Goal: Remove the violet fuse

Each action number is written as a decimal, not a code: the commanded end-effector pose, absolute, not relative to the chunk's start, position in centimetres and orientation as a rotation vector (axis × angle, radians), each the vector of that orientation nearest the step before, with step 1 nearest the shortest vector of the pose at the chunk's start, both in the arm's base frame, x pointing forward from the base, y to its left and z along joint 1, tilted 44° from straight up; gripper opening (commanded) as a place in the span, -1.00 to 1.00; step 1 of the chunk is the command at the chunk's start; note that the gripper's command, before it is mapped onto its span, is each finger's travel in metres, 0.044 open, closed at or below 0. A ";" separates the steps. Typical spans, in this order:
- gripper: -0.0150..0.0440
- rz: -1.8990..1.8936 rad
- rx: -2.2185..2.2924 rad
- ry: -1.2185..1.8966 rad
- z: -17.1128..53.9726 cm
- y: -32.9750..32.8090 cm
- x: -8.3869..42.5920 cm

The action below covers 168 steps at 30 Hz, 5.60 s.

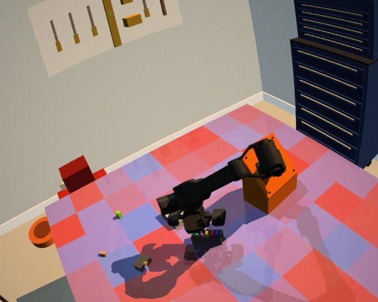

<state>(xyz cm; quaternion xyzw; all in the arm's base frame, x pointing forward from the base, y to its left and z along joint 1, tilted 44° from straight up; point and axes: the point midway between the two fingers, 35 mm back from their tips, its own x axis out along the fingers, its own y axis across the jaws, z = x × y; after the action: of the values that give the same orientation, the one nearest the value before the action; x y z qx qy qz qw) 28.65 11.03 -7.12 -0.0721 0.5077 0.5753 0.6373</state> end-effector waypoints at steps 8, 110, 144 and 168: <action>-0.27 1.314 -0.157 1.164 -7.4 11.3 28.4; -0.49 1.313 -0.159 1.164 -5.7 9.6 28.9; -0.49 1.304 -0.167 1.168 -5.7 5.4 30.3; -0.49 1.306 -0.170 1.168 -15.2 -5.1 30.0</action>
<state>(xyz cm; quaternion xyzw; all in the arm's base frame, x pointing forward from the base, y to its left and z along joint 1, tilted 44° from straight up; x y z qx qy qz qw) 30.12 -4.29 -14.55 -0.0727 0.5128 0.5704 0.6375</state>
